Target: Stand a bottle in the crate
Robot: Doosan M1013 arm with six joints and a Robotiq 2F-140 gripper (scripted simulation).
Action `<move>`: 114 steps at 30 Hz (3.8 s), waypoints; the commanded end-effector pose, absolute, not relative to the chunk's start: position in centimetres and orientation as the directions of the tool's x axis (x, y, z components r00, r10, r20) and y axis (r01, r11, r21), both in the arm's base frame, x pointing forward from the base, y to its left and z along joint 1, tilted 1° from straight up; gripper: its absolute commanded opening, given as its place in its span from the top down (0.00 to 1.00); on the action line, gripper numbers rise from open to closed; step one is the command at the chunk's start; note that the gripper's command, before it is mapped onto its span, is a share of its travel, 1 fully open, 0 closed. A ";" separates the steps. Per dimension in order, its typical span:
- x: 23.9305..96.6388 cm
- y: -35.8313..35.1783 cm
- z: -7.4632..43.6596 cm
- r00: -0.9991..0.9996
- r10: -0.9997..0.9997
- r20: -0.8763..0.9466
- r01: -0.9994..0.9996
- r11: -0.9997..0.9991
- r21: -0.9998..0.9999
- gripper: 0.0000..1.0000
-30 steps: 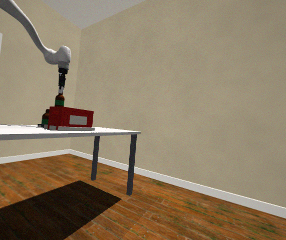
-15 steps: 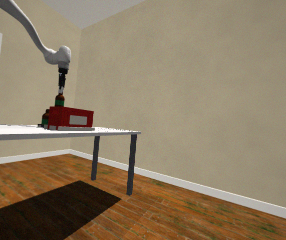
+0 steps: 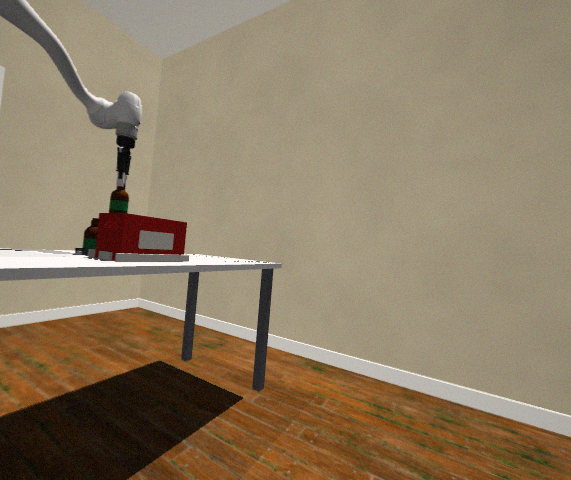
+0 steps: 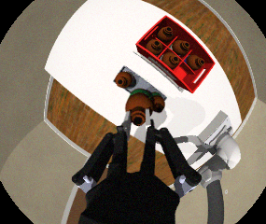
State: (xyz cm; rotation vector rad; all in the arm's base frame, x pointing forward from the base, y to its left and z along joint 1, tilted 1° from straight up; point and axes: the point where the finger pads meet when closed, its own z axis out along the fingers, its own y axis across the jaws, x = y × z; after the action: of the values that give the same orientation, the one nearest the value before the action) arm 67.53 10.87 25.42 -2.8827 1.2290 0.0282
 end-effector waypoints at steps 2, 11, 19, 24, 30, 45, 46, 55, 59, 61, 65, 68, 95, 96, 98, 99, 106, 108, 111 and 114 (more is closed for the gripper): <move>67.7 10.6 25.9 0.692 -0.721 -0.016 -0.721 -0.692 -0.002 1.00; 67.5 10.3 25.9 0.692 -0.721 -0.016 -0.721 -0.692 -0.002 1.00; 67.3 10.0 25.9 0.692 -0.721 -0.016 -0.721 -0.692 -0.002 1.00; 67.1 9.6 25.9 0.692 -0.721 -0.016 -0.721 -0.692 -0.002 1.00; 66.8 9.1 25.8 0.692 -0.721 -0.016 -0.721 -0.692 -0.002 1.00; 65.7 7.0 25.8 0.692 -0.721 -0.016 -0.721 -0.692 -0.002 1.00; 65.6 6.8 25.8 0.692 -0.721 -0.016 -0.721 -0.692 -0.002 1.00; 64.9 5.5 25.8 0.692 -0.721 -0.016 -0.721 -0.692 -0.002 1.00; 64.4 4.7 25.8 0.692 -0.721 -0.016 -0.721 -0.692 -0.002 1.00; 64.2 4.3 25.8 0.692 -0.721 -0.016 -0.721 -0.692 -0.002 1.00; 63.9 3.9 25.8 0.692 -0.721 -0.016 -0.721 -0.692 -0.002 1.00; 63.6 3.3 25.8 0.692 -0.721 -0.016 -0.721 -0.692 -0.002 1.00; 60.6 -2.0 25.8 0.692 -0.721 -0.016 -0.721 -0.692 -0.002 1.00; 60.5 -2.2 25.8 0.692 -0.721 -0.016 -0.721 -0.692 -0.002 1.00; 60.4 -2.4 25.8 0.692 -0.721 -0.016 -0.721 -0.692 -0.002 1.00; 60.4 -2.4 25.8 0.692 -0.721 -0.016 -0.721 -0.692 -0.002 1.00; 59.7 -3.7 25.8 0.692 -0.721 -0.016 -0.721 -0.692 -0.002 1.00; 59.5 -4.0 25.8 0.692 -0.721 -0.016 -0.721 -0.692 -0.002 1.00; 59.3 -4.5 25.8 0.692 -0.721 -0.016 -0.721 -0.692 -0.002 1.00; 59.0 -5.0 25.7 0.692 -0.721 -0.016 -0.721 -0.692 -0.002 1.00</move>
State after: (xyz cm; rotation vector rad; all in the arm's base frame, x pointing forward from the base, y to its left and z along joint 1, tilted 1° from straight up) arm 59.51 -4.19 25.92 -2.8806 1.2285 0.0241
